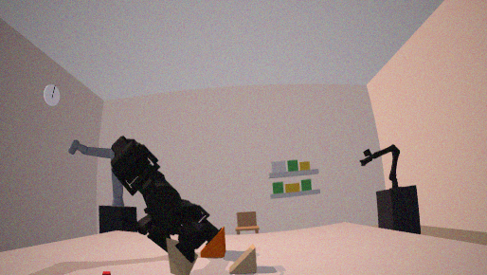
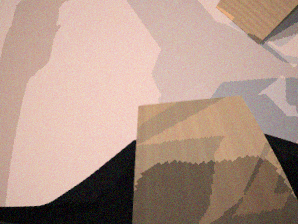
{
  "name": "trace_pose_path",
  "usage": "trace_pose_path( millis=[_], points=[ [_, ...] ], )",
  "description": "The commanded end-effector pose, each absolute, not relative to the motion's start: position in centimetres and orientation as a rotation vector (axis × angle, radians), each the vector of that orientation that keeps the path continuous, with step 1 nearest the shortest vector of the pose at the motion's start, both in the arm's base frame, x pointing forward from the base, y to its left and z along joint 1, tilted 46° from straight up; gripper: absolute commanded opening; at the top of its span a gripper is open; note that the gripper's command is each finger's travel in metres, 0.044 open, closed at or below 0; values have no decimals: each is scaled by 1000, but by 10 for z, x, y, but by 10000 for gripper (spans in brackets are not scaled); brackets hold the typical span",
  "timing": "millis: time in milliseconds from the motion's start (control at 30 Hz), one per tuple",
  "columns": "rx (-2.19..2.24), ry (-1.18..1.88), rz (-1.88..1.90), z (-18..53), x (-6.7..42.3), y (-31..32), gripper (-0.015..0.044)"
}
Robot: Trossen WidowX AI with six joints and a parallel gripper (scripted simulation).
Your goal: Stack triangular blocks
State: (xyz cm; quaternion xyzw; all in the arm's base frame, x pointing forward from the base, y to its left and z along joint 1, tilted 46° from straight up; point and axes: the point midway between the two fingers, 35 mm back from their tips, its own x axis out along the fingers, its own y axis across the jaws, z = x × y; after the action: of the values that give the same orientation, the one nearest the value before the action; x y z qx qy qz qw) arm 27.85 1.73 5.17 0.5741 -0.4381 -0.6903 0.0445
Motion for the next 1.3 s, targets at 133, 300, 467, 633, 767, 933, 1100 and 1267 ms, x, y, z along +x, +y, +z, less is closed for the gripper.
trace_pose_path(
  millis=[133, 300, 467, 633, 767, 933, 1100, 1267],
  points=[
    [2072, -1194, -1422, 52, 242, 49, 440],
    [2312, -1015, -989, 57, 220, 61, 440],
    [2382, -949, -867, 60, 214, 64, 440],
    [2382, -949, -867, 60, 214, 64, 440],
    [2383, -948, -870, 57, 215, 62, 440],
    [2386, -947, -875, 50, 218, 59, 440],
    [2388, -947, -879, 44, 221, 55, 440],
    [2390, -947, -881, 38, 224, 51, 440]
  ],
)
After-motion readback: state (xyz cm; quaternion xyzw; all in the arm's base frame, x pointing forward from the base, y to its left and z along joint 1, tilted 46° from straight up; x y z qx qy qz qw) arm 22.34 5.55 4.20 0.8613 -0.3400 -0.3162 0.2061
